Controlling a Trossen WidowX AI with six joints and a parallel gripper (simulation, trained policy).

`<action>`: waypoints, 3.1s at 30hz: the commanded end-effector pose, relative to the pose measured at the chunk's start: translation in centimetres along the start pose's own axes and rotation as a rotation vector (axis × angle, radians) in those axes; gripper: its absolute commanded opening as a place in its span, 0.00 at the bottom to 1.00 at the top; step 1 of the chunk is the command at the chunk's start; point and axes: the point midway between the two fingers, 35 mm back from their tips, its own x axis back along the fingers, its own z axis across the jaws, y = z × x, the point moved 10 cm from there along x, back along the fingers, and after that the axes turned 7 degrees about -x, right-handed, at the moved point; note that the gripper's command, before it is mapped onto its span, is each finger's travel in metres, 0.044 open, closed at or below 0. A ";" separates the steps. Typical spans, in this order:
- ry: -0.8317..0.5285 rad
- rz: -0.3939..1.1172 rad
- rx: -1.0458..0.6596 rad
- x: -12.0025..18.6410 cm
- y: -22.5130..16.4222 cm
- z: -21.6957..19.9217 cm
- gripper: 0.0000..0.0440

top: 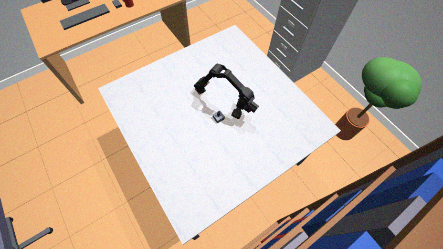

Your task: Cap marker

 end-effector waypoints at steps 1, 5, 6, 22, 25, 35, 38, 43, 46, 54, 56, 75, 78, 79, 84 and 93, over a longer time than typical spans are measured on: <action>-0.017 0.004 0.025 -0.6 -0.1 0.2 0.45; -0.034 -0.018 0.037 0.0 -0.3 0.3 0.22; -0.036 -0.026 0.040 0.3 -0.5 0.3 0.16; -0.073 -0.132 0.033 6.3 -2.7 -1.8 0.16; -0.067 -0.135 0.023 7.1 -3.4 -2.7 0.15; -0.039 -0.121 -0.016 8.9 -6.5 -5.5 0.12; -0.030 -0.114 -0.033 9.1 -7.6 -6.6 0.11; -0.016 -0.105 -0.063 9.4 -9.4 -8.2 0.08; -0.008 -0.102 -0.082 9.5 -10.4 -9.1 0.07; 0.012 -0.095 -0.119 9.3 -12.4 -10.6 0.03; 0.016 -0.094 -0.124 9.2 -12.6 -10.8 0.02; 0.039 -0.086 -0.133 6.4 -12.8 -11.3 0.00; 0.043 -0.083 -0.130 5.8 -12.8 -11.3 0.00; 0.046 -0.081 -0.127 5.6 -12.7 -11.3 0.00; 0.055 -0.076 -0.112 4.4 -12.6 -11.4 0.00; 0.062 -0.072 -0.076 2.0 -12.2 -11.5 0.00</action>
